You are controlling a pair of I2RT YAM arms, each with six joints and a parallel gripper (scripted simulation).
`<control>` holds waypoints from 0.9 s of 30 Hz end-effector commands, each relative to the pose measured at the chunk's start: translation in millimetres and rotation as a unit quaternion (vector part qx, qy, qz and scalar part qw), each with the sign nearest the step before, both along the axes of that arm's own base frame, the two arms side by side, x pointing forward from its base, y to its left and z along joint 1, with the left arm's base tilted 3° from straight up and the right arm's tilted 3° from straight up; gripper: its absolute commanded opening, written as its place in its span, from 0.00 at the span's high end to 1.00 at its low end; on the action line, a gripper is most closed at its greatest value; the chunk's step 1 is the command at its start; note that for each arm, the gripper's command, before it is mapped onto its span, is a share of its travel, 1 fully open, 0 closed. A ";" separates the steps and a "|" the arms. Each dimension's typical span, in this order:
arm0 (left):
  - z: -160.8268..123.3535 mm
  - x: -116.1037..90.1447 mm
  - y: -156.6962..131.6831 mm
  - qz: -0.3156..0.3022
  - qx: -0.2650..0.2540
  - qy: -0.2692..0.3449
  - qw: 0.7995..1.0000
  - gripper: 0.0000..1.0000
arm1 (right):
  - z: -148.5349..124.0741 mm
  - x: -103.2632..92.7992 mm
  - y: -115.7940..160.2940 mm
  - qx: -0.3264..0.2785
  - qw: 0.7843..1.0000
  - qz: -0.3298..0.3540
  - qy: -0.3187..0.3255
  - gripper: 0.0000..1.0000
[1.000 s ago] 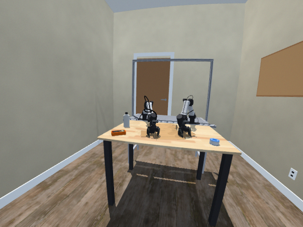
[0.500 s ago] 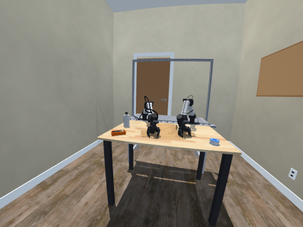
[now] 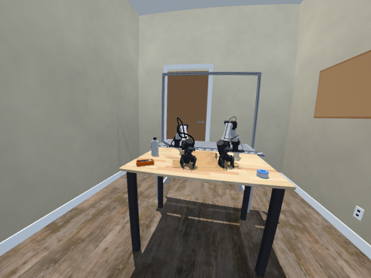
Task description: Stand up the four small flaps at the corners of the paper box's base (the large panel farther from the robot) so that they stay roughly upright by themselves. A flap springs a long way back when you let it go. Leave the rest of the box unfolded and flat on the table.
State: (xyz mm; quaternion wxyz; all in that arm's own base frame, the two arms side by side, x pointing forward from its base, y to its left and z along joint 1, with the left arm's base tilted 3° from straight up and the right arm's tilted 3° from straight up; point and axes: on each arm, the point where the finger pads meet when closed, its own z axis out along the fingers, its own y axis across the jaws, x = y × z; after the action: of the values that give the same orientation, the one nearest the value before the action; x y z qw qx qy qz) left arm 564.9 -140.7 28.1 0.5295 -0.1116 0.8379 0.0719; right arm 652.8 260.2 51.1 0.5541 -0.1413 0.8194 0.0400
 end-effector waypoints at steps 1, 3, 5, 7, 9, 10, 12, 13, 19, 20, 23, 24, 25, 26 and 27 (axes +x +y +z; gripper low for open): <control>22.8 3.6 6.0 0.003 -0.024 -0.020 1.000 0.24 | 14.4 3.0 -1.1 -0.003 1.000 -0.002 -0.012 0.24; 22.0 1.0 5.2 0.003 -0.025 -0.019 1.000 0.24 | 14.6 3.1 -1.3 -0.003 1.000 -0.002 -0.012 0.24; 23.7 1.2 5.4 0.003 -0.031 -0.022 0.999 0.24 | 14.6 3.1 -1.3 -0.003 1.000 -0.002 -0.012 0.24; 27.2 1.8 5.5 0.003 -0.043 -0.029 0.999 0.24 | 14.6 3.1 -1.3 -0.003 1.000 -0.002 -0.012 0.24; 29.6 1.5 6.1 0.003 -0.054 -0.032 0.998 0.24 | 14.6 3.1 -1.3 -0.003 1.000 -0.002 -0.012 0.24; 30.7 1.4 6.3 0.002 -0.060 -0.033 0.998 0.24 | 14.6 3.1 -1.3 -0.003 1.000 -0.002 -0.012 0.24; 35.6 3.0 6.0 0.002 -0.069 -0.039 0.997 0.24 | 14.6 3.1 -1.3 -0.003 1.000 -0.002 -0.012 0.24; 40.4 5.5 5.1 0.002 -0.073 -0.045 0.996 0.24 | 14.6 3.1 -1.3 -0.003 1.000 -0.002 -0.012 0.24; 41.6 5.5 5.2 0.001 -0.075 -0.045 0.996 0.24 | 14.6 3.1 -1.3 -0.004 1.000 -0.002 -0.012 0.24; 39.0 3.2 6.3 0.002 -0.071 -0.035 0.997 0.24 | 14.6 3.1 -1.3 -0.004 1.000 -0.002 -0.012 0.24; 59.8 6.5 5.7 0.001 -0.077 -0.043 0.996 0.24 | 14.6 3.1 -1.3 -0.004 1.000 -0.002 -0.012 0.24; 66.7 6.0 6.3 0.001 -0.078 -0.044 0.996 0.24 | 14.6 3.1 -1.3 -0.004 1.000 -0.002 -0.012 0.24; 74.4 5.5 6.9 0.001 -0.080 -0.044 0.996 0.24 | 14.6 3.1 -1.3 -0.004 1.000 -0.002 -0.012 0.24; 82.4 4.8 7.5 0.001 -0.082 -0.045 0.996 0.24 | 14.6 3.1 -1.3 -0.004 1.000 -0.002 -0.012 0.24; 90.4 4.2 8.2 0.001 -0.083 -0.045 0.995 0.24 | 14.6 3.1 -1.3 -0.004 1.000 -0.002 -0.012 0.24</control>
State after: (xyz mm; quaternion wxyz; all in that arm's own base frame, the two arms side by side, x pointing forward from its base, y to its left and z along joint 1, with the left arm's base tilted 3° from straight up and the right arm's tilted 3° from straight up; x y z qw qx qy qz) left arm 559.6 -139.5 55.2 0.5272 -0.1373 0.8383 0.0208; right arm 652.8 260.2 51.1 0.5542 -0.1419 0.8193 0.0396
